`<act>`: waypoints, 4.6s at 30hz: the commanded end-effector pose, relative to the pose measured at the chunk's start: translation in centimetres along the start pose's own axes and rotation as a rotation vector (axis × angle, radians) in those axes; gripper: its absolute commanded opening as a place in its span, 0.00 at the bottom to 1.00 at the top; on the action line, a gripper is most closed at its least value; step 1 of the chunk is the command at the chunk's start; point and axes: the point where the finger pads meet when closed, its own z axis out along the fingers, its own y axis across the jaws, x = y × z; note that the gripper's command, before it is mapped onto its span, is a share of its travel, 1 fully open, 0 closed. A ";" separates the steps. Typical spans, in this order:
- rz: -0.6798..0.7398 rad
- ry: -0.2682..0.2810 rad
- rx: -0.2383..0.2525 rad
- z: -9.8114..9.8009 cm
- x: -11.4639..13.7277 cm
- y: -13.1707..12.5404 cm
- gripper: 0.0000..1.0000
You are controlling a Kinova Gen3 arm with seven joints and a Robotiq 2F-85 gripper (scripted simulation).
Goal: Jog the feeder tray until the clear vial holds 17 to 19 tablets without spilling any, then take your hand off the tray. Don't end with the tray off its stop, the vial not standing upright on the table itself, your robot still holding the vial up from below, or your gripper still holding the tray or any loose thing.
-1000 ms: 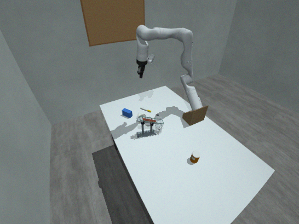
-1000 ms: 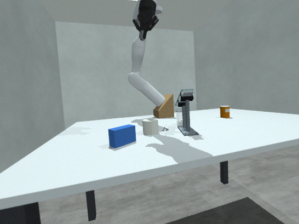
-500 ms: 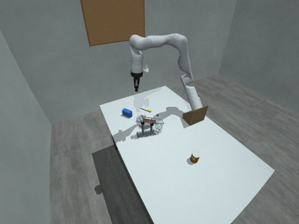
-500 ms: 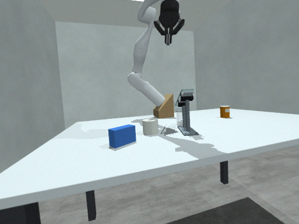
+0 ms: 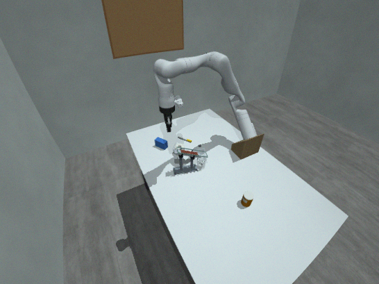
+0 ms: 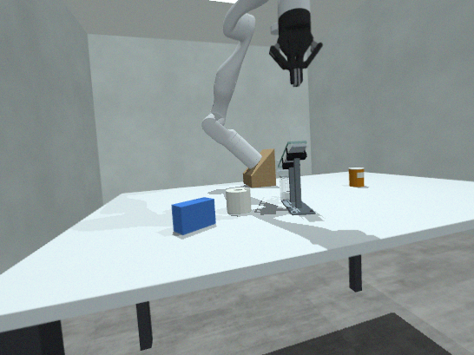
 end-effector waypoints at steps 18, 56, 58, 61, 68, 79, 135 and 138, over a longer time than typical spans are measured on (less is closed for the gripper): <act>-0.010 0.011 -0.007 1.6 -0.6 0.5 0.00; -0.010 0.011 -0.007 12.3 -0.3 0.6 0.00; -0.010 0.011 -0.007 12.3 -0.3 0.6 0.00; -0.010 0.011 -0.007 12.4 -0.1 0.6 0.00; -0.010 0.011 -0.007 12.5 0.2 0.6 0.00; -0.010 0.011 -0.007 12.7 0.6 0.6 0.00; -0.010 0.011 -0.007 12.5 0.2 0.6 0.00; -0.010 0.011 -0.007 12.8 0.8 0.6 0.00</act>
